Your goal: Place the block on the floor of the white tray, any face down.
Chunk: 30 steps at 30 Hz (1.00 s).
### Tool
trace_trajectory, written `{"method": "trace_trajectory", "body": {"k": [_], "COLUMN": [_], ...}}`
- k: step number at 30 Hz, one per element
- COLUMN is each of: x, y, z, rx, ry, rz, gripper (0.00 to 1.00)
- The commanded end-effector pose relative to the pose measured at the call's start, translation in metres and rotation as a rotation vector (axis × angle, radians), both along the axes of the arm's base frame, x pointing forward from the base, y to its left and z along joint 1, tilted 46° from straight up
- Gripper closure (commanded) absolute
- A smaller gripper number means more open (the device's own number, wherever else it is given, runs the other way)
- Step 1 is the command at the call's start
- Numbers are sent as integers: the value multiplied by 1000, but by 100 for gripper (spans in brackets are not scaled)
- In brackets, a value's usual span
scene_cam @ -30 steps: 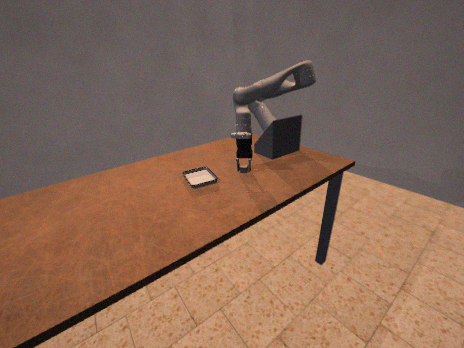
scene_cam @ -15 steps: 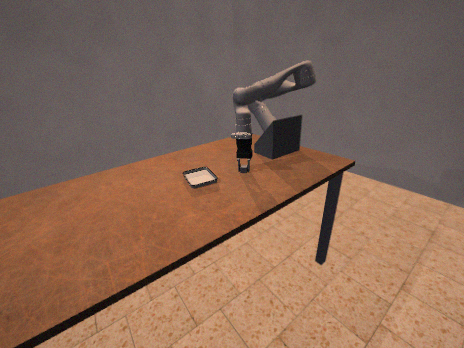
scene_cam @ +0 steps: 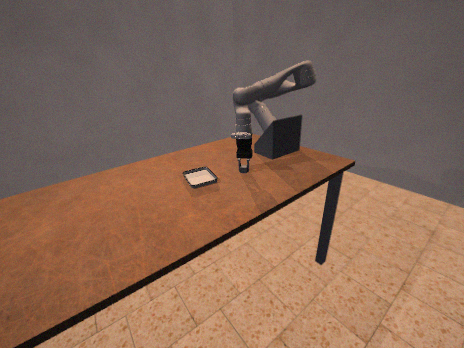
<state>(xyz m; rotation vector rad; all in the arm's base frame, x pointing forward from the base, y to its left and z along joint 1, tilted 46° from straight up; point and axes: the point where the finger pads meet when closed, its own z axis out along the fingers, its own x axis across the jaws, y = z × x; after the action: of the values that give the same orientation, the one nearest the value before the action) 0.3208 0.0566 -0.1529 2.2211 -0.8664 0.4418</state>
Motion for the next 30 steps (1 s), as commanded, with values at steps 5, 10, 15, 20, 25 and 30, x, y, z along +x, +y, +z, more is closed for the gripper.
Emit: {"method": "trace_trajectory", "body": {"k": [5,10,15,20,25,30], "x": [0,0,0,0,0,-1], "y": [1,1,1,2,4,11], "z": [0,0,0,1,3,10], "rx": [1,1,1,1,1,1], "ry": [-1,-1,-1,-1,-1,-1], "rz": [1,1,1,1,1,1], "gripper": [100,100,100,100,100,100]}}
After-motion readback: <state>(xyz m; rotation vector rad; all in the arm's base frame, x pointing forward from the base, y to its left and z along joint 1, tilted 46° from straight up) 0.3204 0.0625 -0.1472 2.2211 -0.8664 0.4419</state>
